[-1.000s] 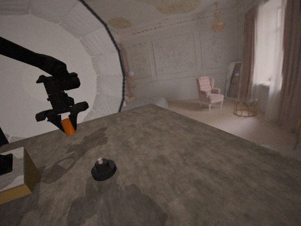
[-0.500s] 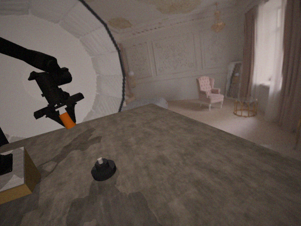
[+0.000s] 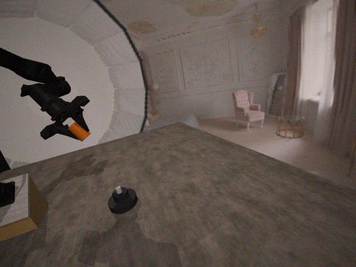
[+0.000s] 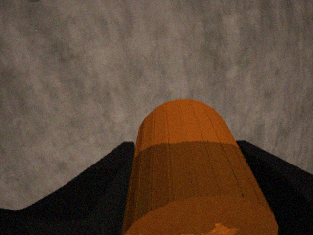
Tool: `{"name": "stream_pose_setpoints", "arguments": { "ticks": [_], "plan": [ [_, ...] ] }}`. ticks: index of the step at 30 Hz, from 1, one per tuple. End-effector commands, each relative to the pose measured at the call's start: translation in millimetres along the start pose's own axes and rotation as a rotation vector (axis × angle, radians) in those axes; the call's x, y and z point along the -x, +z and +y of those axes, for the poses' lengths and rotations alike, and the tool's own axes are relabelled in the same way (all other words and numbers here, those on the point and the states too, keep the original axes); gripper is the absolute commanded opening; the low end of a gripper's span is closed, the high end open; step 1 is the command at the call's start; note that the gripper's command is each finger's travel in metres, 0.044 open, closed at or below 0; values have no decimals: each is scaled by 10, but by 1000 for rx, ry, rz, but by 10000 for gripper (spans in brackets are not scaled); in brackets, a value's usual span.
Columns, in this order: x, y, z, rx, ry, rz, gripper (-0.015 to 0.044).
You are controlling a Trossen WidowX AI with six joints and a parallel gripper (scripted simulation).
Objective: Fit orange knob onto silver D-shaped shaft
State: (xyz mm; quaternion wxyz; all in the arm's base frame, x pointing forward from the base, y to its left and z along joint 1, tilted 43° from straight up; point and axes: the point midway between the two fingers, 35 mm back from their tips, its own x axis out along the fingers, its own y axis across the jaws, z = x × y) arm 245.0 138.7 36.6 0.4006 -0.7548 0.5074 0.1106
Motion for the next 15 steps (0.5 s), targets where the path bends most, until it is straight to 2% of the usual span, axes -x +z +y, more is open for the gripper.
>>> {"name": "stream_pose_setpoints", "arguments": {
  "ticks": [1,15],
  "plan": [
    [77,42,-35,-1,-100,2,0],
    [327,191,-170,0,-401,0,0]
  ]
}}
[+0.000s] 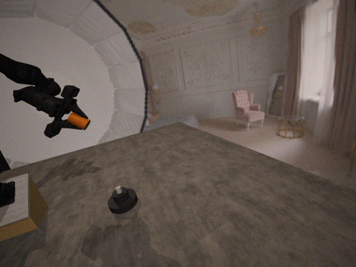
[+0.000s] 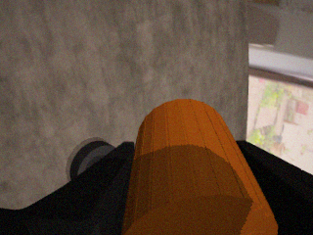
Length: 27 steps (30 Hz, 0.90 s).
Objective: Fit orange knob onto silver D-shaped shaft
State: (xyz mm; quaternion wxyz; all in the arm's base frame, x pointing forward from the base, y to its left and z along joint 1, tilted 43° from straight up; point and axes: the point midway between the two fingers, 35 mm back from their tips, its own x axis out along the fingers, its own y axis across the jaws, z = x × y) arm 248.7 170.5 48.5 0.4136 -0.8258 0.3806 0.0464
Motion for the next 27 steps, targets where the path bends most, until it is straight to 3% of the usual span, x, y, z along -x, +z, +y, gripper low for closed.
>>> {"name": "stream_pose_setpoints", "arguments": {
  "ticks": [1,21,27],
  "plan": [
    [62,42,-61,0,-104,2,0],
    [81,63,-48,0,-264,2,0],
    [77,75,-52,-4,-229,-2,0]
  ]
}}
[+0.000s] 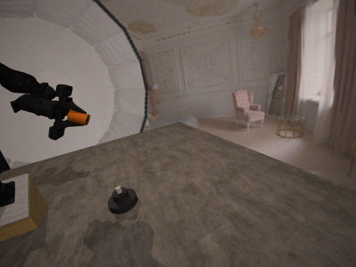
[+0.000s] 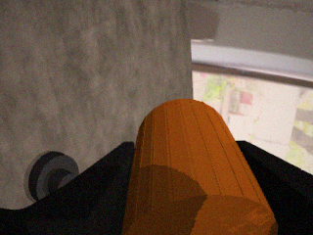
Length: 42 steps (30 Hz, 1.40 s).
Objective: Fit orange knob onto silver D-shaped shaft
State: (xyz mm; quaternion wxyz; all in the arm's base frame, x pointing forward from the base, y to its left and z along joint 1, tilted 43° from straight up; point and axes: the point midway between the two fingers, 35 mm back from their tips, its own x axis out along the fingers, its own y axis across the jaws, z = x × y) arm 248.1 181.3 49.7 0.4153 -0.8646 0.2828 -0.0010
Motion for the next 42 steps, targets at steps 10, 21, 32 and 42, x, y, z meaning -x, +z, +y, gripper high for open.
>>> {"name": "stream_pose_setpoints", "arguments": {
  "ticks": [10,21,32,42],
  "plan": [
    [2,7,-9,-7,2,-1,0],
    [2,7,-9,-7,2,-1,0],
    [-61,-5,68,-3,42,2,0],
    [-226,-10,212,-3,303,4,0]
  ]
}}
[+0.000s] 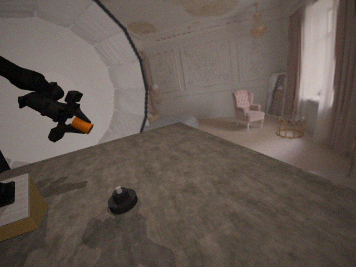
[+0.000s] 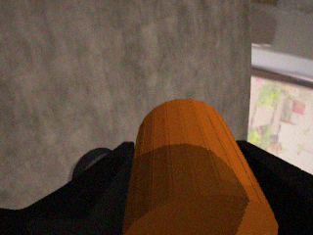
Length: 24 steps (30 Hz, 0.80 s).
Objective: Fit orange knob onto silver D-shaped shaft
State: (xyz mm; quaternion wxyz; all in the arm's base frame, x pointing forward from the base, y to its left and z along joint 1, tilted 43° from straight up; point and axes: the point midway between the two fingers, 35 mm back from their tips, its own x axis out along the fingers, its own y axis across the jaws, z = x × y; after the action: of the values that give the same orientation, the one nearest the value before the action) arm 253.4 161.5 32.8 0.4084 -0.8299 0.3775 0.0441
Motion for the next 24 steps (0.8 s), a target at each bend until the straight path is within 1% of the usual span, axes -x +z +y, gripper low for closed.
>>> {"name": "stream_pose_setpoints", "arguments": {
  "ticks": [1,24],
  "plan": [
    [-66,9,18,-11,108,-3,0],
    [-518,-1,238,-13,699,-2,0]
  ]
}}
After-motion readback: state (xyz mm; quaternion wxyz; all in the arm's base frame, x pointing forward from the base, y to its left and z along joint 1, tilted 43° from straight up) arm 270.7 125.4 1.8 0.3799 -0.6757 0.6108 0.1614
